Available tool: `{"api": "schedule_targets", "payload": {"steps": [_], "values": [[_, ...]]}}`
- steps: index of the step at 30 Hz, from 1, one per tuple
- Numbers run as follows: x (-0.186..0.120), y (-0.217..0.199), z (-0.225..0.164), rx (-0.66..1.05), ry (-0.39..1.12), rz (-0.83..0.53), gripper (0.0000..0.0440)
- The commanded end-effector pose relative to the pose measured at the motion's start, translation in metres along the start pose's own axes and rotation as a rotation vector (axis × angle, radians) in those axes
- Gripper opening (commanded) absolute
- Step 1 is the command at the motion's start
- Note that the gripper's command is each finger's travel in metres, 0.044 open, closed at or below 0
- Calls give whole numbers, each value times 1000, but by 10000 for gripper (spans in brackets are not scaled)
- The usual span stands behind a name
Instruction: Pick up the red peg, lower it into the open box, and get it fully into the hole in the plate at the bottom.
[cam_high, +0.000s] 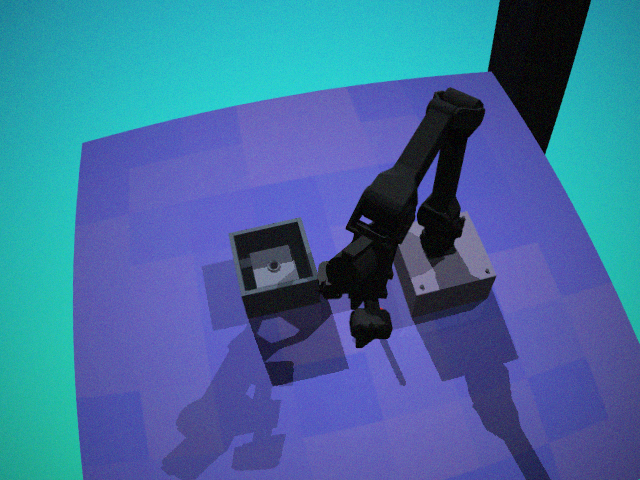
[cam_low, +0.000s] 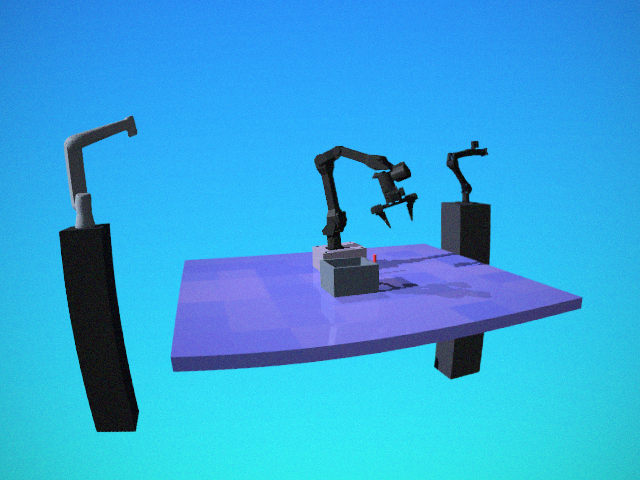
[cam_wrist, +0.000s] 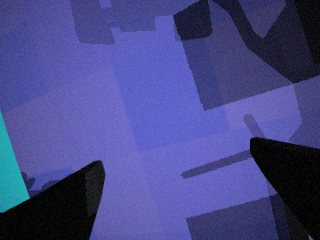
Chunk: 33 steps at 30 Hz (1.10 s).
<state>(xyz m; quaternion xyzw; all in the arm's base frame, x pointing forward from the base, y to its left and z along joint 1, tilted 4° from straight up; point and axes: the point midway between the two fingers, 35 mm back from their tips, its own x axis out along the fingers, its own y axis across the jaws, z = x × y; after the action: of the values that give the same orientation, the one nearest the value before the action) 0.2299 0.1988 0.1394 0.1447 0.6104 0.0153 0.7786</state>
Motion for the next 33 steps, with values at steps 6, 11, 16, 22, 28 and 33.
{"api": "schedule_targets", "payload": {"steps": [6, 11, 16, 22, 28, 33], "values": [[18, -43, -17, 203, 74, -180, 436], [27, -67, -29, 327, 108, -285, 430], [38, -85, -38, 434, 126, -368, 422], [54, -101, -46, 537, 128, -429, 411], [74, -111, -53, 612, 116, -453, 401], [92, -117, -58, 657, 99, -448, 394]]}}
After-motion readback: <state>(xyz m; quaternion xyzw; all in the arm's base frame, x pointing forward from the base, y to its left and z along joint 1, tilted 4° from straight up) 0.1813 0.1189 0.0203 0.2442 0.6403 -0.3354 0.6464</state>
